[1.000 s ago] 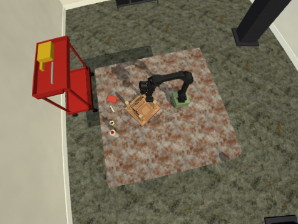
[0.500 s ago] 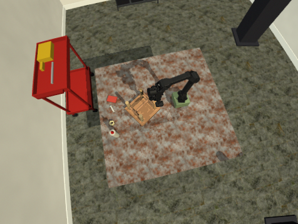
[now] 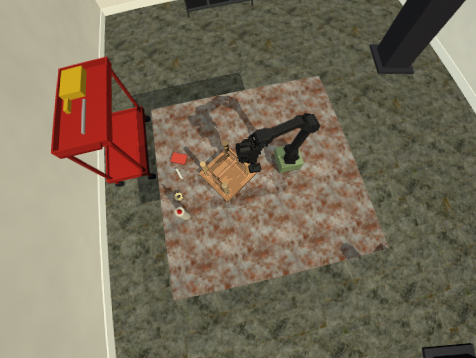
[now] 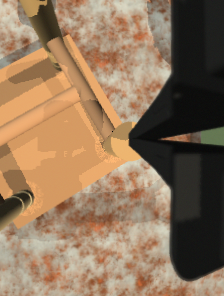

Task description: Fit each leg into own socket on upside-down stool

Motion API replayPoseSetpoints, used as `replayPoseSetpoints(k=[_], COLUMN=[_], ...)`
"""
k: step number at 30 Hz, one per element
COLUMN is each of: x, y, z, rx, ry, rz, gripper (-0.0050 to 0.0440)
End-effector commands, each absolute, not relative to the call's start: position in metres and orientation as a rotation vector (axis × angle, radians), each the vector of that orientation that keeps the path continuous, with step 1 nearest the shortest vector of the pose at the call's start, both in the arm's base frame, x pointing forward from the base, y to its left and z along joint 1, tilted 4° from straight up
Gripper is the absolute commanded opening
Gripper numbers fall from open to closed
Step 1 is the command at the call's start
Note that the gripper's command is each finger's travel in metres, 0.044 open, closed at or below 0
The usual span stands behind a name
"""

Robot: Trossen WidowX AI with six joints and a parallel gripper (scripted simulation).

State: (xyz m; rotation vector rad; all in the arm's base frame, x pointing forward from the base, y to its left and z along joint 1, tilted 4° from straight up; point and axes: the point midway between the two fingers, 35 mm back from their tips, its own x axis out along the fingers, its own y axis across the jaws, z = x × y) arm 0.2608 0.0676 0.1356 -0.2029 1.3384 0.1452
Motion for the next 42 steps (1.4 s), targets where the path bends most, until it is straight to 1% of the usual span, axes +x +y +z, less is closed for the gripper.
replayPoseSetpoints(k=[1,42], x=[0.259,0.259], y=[0.067,0.066], z=[0.129,0.104], rx=[-0.203,-0.203], ry=[1.346,1.346], rz=[0.148,0.148], gripper=[0.0,0.0])
